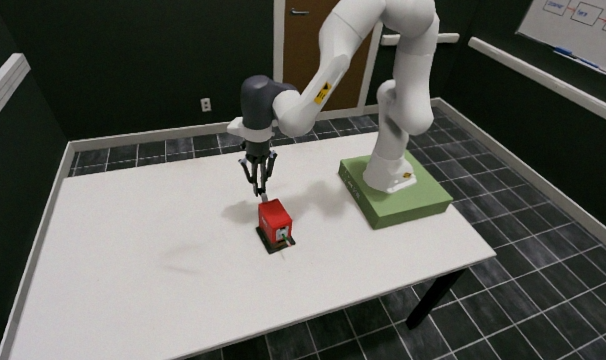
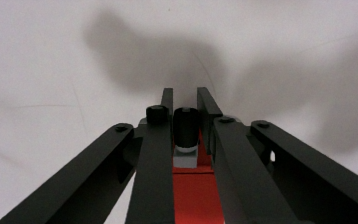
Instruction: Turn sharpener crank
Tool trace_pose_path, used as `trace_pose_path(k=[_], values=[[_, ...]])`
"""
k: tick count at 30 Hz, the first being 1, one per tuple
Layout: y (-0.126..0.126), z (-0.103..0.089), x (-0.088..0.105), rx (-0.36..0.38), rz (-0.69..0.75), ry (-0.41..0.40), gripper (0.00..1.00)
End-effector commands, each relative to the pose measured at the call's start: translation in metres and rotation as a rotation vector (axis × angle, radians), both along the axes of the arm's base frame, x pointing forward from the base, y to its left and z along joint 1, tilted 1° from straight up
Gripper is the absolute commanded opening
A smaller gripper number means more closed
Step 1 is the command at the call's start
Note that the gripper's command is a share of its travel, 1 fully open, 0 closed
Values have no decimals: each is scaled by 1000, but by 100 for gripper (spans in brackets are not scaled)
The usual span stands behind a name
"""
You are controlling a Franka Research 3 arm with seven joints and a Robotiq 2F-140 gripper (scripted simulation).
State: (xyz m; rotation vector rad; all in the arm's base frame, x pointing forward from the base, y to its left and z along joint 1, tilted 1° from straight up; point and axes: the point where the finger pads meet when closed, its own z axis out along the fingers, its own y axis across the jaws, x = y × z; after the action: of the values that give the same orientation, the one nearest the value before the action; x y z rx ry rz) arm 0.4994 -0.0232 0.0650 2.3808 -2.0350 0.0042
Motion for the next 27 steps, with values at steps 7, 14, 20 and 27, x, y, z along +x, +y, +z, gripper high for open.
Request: trace_pose_path(k=[7, 14, 20, 27], values=[[1, -4, 11, -2, -7, 0, 10], [2, -8, 19, -2, -7, 0, 10], [3, -11, 24, -2, -7, 0, 10], [4, -17, 31, -2, -7, 0, 10]])
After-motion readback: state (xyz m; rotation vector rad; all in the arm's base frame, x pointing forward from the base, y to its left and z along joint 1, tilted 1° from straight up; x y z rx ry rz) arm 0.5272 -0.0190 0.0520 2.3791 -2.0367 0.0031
